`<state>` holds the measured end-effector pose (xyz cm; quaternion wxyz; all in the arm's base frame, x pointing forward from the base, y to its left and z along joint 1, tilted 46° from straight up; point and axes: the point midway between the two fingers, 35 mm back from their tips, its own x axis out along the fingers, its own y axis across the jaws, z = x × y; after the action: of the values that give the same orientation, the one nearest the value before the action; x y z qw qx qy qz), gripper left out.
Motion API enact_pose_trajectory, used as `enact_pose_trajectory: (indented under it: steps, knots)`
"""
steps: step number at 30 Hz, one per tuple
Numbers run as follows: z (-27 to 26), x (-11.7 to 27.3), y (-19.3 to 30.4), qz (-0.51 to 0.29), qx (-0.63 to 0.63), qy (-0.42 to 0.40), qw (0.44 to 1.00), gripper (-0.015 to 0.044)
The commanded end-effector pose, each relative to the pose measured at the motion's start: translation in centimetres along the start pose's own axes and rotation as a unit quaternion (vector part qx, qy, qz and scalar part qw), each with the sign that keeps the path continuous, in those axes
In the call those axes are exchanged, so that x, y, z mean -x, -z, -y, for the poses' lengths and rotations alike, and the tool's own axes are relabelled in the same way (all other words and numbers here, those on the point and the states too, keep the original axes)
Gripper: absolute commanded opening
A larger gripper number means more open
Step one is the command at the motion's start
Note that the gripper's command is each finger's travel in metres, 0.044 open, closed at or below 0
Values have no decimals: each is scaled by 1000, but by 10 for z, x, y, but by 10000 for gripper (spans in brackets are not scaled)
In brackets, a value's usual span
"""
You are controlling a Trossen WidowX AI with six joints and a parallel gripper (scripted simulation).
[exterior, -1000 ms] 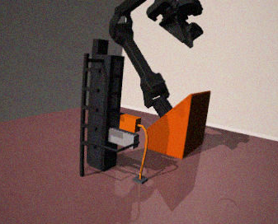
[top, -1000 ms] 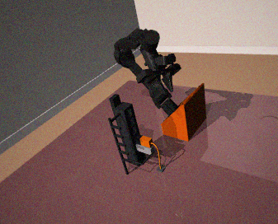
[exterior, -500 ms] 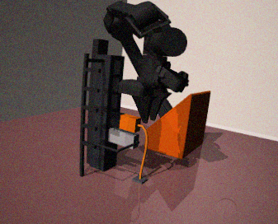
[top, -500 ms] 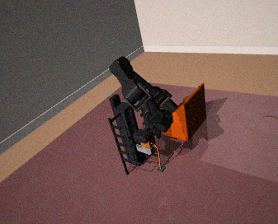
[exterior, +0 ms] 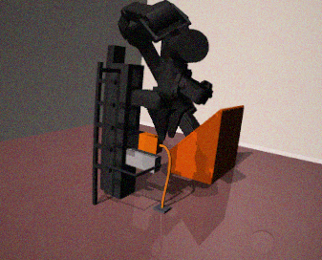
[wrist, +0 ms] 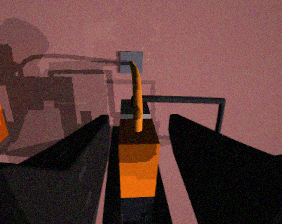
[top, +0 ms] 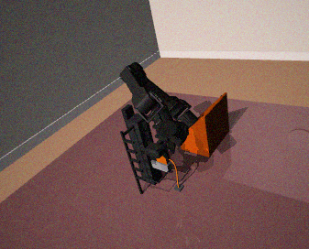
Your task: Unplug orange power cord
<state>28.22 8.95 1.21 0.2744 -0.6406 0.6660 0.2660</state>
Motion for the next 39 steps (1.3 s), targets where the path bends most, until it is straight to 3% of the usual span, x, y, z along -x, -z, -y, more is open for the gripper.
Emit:
enact_pose_trajectory:
  steps: [1, 29, 33, 39]
  knots:
    - [0, 0, 9, -1, 0, 1, 1000, 160]
    - [0, -12, 27, -2, 0, 1, 1000, 160]
    - [1, -10, 26, 0, -1, 0, 1000, 55]
    - [1, -10, 26, 0, -1, 0, 1000, 15]
